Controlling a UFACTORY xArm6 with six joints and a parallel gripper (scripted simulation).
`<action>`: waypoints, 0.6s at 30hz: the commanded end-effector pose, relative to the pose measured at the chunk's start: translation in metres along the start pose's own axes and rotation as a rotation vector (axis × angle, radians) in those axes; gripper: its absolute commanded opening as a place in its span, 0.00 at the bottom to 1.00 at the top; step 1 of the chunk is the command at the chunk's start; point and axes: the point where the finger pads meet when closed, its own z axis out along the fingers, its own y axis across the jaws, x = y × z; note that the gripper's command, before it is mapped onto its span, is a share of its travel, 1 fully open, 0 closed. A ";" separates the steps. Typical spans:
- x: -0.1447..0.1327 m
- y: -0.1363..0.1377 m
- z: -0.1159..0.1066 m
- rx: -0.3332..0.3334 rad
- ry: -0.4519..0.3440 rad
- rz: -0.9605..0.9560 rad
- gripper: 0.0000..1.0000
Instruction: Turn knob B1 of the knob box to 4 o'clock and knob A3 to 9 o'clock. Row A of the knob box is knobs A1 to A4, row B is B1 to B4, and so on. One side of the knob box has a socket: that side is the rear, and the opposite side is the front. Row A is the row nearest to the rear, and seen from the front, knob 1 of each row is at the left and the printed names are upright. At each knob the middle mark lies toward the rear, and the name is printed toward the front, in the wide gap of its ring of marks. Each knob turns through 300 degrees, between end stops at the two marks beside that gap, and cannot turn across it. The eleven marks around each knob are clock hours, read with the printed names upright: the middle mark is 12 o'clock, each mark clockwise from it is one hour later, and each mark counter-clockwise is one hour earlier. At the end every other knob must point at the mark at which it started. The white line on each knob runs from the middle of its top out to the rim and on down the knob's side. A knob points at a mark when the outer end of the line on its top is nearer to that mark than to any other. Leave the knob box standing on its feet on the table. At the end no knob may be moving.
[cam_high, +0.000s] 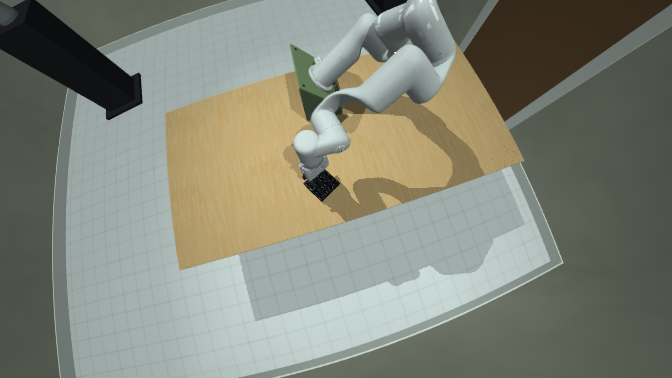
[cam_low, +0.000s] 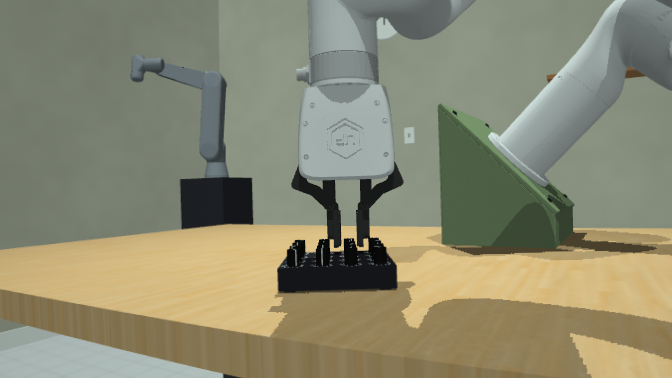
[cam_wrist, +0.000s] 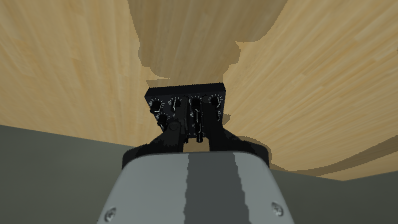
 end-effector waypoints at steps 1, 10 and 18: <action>-0.001 -0.001 -0.001 0.002 -0.002 -0.001 0.19; -0.001 -0.001 -0.001 0.002 -0.002 -0.001 0.19; -0.001 -0.001 -0.005 0.002 -0.002 -0.001 0.19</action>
